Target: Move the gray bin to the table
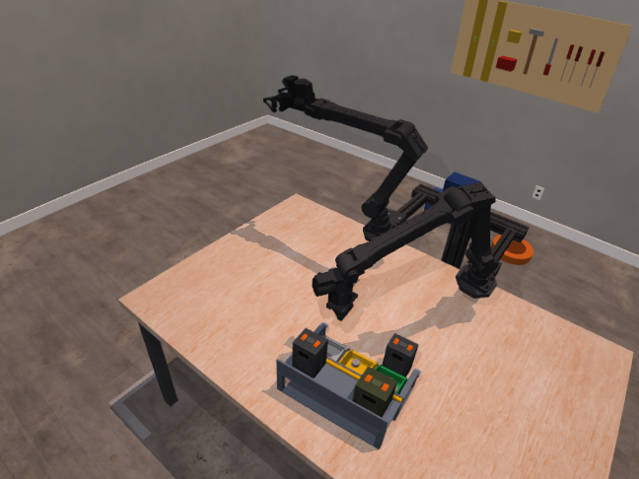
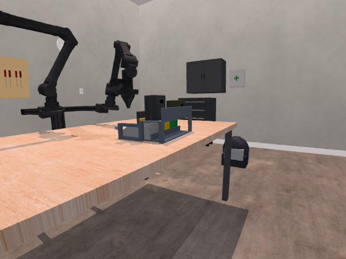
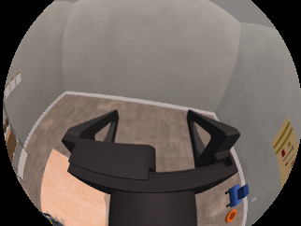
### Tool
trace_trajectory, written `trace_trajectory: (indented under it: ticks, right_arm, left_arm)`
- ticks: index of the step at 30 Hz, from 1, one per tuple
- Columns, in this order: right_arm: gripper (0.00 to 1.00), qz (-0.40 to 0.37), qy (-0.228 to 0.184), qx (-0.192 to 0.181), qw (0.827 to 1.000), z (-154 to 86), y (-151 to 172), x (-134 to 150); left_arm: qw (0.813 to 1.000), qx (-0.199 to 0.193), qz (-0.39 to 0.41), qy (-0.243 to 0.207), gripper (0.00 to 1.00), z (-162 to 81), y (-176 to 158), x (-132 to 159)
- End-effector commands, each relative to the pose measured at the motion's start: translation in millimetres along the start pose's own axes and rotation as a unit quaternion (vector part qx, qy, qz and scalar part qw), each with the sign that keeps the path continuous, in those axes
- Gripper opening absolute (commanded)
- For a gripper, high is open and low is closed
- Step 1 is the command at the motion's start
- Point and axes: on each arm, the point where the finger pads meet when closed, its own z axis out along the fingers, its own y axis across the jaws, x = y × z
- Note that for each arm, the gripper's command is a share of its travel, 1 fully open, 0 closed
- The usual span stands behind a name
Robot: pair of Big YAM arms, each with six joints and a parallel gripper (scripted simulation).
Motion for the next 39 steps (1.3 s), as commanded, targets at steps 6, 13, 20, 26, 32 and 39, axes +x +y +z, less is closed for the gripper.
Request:
trace_trajectory:
  ticks: [6,13,20,26,32,39]
  right_arm:
    - [1.00,0.005,-0.015,0.007,1.000,-6,-7,-11]
    - [1.00,0.005,-0.015,0.007,1.000,-6,-7,-11]
    - [1.00,0.005,-0.015,0.007,1.000,-6,-7,-11]
    - [1.00,0.005,-0.015,0.007,1.000,-6,-7,-11]
    - [1.00,0.005,-0.015,0.007,1.000,-6,-7,-11]
    - [1.00,0.005,-0.015,0.007,1.000,-6,-7,-11]
  left_arm:
    - [1.000,-0.021,0.003,-0.019,0.00,-23,10,-2]
    - [1.000,-0.022,0.003,-0.019,0.00,-23,10,-2]
    - [1.000,-0.002,0.002,-0.003,0.00,30,5,4]
    - [1.000,-0.013,0.007,-0.012,0.00,37,10,-9]
    - [0.999,-0.035,0.005,-0.028,0.90,9,20,-15]
    - [1.000,-0.020,0.010,-0.017,0.90,25,15,-17]
